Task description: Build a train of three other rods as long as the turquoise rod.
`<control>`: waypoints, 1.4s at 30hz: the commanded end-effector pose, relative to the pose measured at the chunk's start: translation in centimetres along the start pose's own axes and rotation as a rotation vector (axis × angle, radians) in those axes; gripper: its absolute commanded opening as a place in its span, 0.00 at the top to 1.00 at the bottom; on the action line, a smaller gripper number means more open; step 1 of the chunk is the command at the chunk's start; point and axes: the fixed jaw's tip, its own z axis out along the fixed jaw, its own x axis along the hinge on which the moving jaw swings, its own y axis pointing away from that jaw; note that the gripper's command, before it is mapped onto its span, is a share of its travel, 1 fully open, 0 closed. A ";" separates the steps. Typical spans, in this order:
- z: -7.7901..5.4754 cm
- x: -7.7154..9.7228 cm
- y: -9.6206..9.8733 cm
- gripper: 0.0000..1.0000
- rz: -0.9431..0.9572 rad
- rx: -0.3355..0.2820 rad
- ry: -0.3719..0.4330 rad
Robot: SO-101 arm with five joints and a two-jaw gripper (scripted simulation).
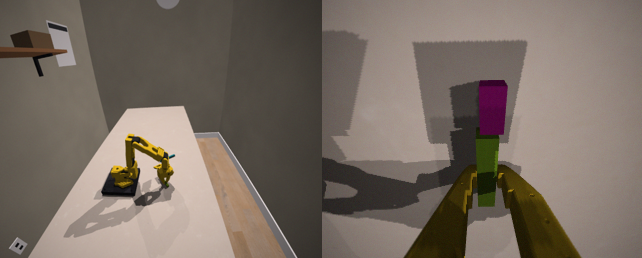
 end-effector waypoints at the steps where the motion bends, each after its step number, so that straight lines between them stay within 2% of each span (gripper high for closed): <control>1: 0.0 -0.3 0.0 1.00 0.000 -0.001 -0.002; 42: -0.2 -0.2 -0.3 1.00 -0.003 0.010 0.006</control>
